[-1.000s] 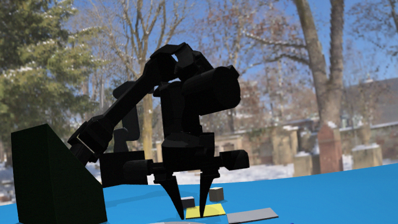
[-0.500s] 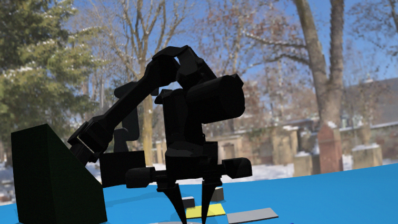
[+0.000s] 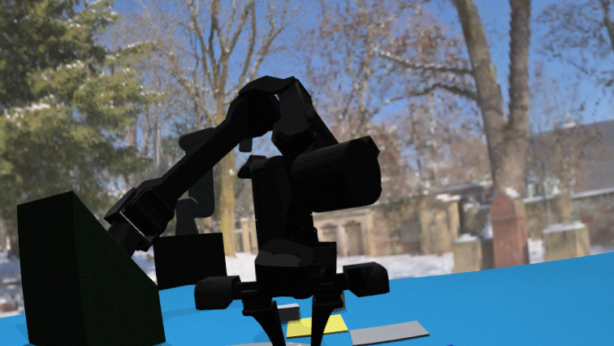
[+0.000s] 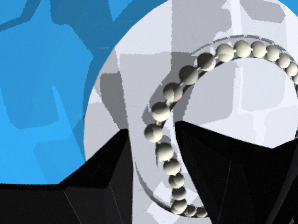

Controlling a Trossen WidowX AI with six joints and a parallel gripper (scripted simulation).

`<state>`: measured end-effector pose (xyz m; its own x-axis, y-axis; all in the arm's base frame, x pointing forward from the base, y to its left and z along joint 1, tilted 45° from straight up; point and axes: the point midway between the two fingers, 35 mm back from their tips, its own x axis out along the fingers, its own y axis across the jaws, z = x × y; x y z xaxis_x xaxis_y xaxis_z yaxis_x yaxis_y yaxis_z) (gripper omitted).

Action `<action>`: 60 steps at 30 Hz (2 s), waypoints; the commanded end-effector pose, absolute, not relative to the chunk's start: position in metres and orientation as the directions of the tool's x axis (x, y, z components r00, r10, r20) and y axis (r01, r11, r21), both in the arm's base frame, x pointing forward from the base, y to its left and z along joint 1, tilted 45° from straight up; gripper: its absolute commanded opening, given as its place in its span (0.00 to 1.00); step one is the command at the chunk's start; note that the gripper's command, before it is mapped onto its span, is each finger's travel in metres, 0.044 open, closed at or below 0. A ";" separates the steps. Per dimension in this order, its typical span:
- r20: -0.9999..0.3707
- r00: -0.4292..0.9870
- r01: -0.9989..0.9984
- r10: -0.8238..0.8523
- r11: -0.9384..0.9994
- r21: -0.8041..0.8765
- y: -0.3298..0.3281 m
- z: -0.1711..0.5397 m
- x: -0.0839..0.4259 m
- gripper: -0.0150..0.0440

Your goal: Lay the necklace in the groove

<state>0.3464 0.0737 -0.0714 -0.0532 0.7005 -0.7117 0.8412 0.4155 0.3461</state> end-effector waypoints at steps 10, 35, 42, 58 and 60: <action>-0.712 -0.053 0.841 0.700 0.415 0.346 0.074 -0.071 0.346 0.25; -0.707 -0.054 0.846 0.705 0.409 0.343 0.067 -0.065 0.346 0.25; -0.707 -0.054 0.846 0.705 0.409 0.343 0.067 -0.065 0.347 0.25; -0.711 -0.054 0.841 0.701 0.415 0.346 0.073 -0.070 0.348 0.39; -0.711 -0.054 0.841 0.701 0.415 0.346 0.073 -0.070 0.348 0.48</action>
